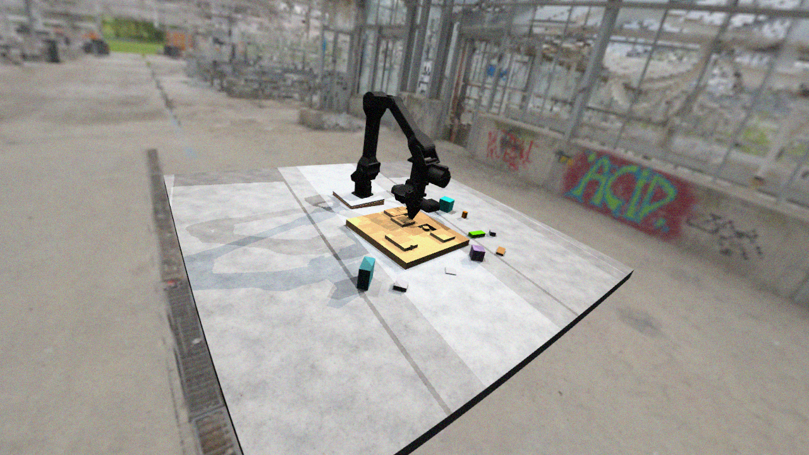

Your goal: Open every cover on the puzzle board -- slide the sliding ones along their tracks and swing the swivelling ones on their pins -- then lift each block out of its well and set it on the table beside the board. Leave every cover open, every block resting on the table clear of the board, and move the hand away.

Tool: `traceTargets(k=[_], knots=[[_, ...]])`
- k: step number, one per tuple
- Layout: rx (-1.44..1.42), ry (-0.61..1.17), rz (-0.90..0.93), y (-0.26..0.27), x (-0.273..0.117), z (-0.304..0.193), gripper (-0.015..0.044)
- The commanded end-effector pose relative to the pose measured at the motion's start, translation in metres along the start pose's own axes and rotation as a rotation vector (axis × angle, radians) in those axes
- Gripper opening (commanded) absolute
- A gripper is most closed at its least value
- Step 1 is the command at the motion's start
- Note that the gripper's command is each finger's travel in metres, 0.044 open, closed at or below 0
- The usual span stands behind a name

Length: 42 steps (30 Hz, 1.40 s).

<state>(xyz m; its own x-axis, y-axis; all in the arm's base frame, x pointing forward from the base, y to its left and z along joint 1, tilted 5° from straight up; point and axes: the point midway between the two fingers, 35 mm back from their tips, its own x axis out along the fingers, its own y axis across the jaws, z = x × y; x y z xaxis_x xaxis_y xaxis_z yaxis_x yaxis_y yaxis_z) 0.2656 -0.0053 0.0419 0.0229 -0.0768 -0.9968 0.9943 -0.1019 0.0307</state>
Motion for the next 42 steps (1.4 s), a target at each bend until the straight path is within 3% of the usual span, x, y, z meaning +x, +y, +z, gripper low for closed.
traceTargets(k=[1,42], knots=[[-0.003,-0.002,0.003,0.001,0.0,0.004,0.0],[-0.003,-0.005,0.003,0.003,0.0,0.045,0.0]])
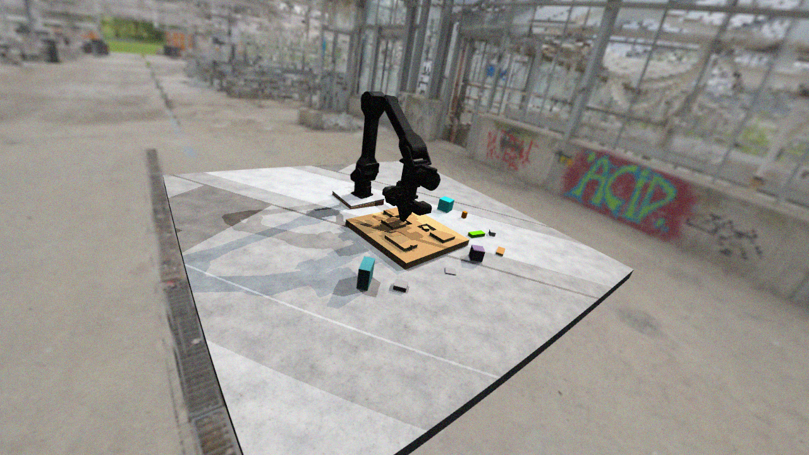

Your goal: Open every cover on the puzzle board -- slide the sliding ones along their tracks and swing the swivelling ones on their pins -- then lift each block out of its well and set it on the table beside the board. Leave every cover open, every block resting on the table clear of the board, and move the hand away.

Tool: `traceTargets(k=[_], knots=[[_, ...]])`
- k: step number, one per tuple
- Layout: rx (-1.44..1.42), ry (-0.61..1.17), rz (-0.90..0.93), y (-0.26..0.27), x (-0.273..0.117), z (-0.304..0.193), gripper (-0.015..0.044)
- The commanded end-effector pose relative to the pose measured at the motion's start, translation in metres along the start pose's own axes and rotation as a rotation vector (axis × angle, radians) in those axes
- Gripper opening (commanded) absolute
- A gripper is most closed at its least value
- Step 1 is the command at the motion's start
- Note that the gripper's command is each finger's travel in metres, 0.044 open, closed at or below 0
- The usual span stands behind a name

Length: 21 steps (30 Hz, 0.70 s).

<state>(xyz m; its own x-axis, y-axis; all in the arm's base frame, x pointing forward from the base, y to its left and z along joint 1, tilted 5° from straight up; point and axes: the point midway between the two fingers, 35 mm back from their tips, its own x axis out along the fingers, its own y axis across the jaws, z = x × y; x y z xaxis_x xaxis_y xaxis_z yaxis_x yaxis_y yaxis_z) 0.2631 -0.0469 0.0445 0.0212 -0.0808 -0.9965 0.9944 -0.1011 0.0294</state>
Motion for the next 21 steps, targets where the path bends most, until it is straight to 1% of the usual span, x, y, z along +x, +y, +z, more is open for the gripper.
traceTargets(k=[1,21], knots=[[-0.002,-0.001,0.004,0.001,-0.001,0.004,0.0],[-0.002,-0.003,0.004,-0.001,-0.001,0.024,0.0]])
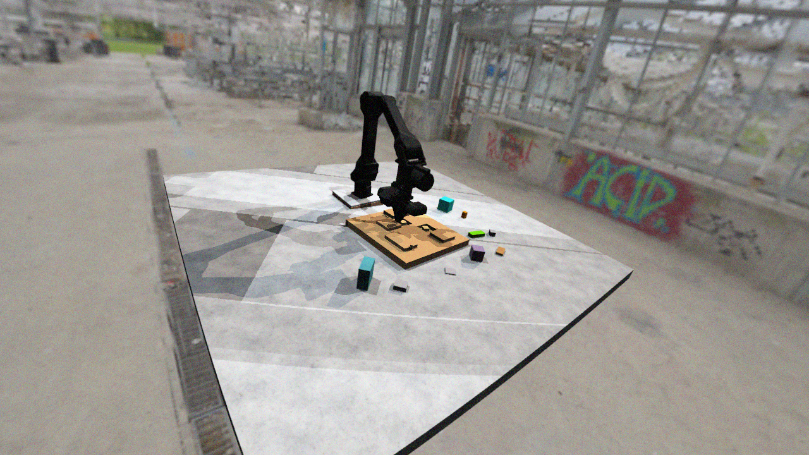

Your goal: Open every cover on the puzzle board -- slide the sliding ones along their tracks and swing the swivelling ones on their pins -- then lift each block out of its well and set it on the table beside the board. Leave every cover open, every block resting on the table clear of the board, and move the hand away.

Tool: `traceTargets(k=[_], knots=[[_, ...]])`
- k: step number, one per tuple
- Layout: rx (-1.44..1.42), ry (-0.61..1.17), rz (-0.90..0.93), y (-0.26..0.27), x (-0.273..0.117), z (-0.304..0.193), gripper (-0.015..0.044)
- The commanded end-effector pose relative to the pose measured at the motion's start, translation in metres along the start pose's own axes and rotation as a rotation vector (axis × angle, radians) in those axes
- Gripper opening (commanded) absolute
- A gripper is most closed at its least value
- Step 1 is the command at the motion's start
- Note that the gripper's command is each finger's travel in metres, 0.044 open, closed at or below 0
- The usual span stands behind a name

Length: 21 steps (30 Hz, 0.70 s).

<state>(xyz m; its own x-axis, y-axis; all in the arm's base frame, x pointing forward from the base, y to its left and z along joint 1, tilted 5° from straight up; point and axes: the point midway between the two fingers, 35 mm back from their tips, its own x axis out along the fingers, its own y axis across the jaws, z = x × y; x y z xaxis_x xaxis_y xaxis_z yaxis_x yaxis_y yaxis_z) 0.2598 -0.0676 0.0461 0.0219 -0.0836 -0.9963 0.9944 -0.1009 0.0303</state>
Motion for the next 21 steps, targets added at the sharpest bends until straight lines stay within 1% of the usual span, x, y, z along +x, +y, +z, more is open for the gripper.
traceTargets(k=[1,7,21], knots=[[-0.002,-0.001,0.003,0.0,-0.001,0.004,0.0],[-0.002,-0.001,0.003,0.0,-0.001,0.008,0.0],[-0.002,-0.001,0.004,0.001,-0.019,0.011,0.0]])
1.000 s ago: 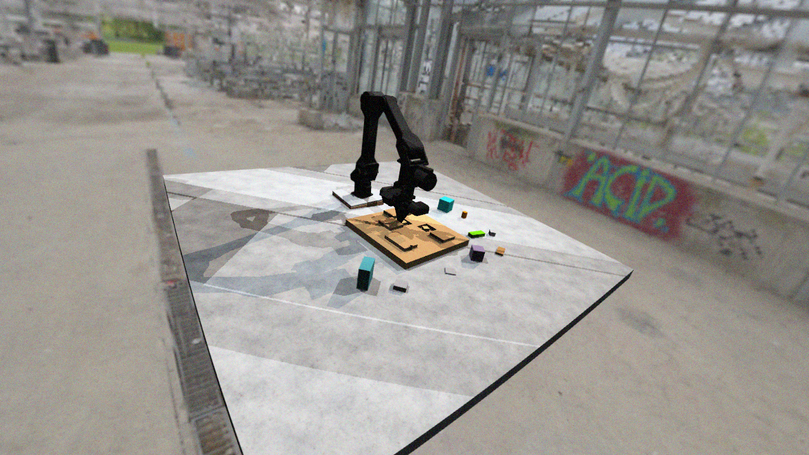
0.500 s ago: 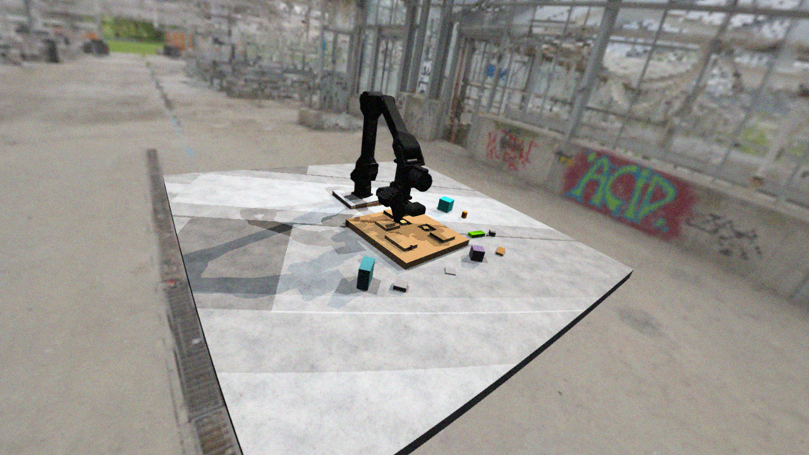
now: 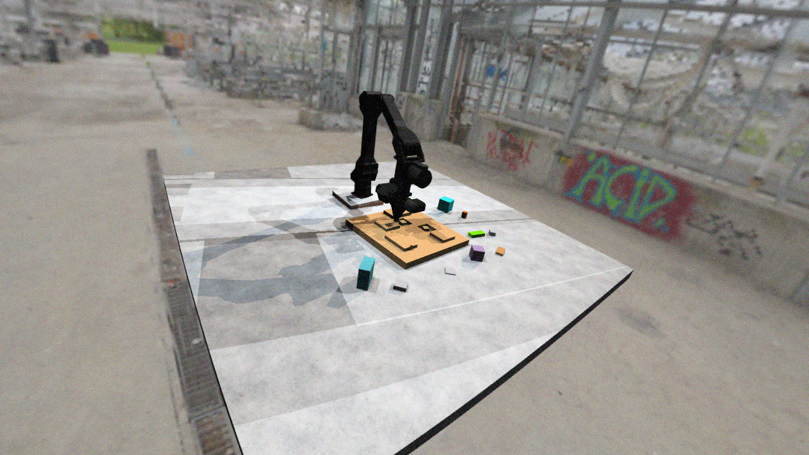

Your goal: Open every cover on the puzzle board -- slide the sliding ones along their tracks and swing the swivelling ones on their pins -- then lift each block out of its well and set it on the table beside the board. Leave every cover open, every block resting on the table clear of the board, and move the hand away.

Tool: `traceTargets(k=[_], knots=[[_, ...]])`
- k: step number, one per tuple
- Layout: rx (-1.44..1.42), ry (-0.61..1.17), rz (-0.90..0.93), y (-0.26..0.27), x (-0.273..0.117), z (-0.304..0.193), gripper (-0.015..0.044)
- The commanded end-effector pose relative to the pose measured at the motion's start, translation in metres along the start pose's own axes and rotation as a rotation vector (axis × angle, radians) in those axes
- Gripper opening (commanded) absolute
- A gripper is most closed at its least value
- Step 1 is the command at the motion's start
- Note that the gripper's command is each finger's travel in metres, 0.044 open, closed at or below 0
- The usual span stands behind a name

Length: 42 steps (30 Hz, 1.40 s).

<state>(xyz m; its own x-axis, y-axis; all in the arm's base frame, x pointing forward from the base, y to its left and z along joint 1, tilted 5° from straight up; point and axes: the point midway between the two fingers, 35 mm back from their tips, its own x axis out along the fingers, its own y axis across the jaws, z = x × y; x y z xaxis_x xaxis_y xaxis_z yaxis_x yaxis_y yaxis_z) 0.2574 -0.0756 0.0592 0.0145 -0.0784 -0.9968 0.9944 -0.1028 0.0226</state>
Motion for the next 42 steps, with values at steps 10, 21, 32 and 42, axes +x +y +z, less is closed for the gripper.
traceTargets(k=[10,21,32,42], knots=[[-0.003,-0.006,0.011,0.002,-0.019,0.004,0.0],[-0.003,-0.006,0.011,0.0,-0.033,0.006,0.0],[-0.001,-0.001,0.001,-0.023,-0.04,-0.007,0.0],[-0.003,-0.002,0.003,-0.074,-0.047,-0.029,0.0]])
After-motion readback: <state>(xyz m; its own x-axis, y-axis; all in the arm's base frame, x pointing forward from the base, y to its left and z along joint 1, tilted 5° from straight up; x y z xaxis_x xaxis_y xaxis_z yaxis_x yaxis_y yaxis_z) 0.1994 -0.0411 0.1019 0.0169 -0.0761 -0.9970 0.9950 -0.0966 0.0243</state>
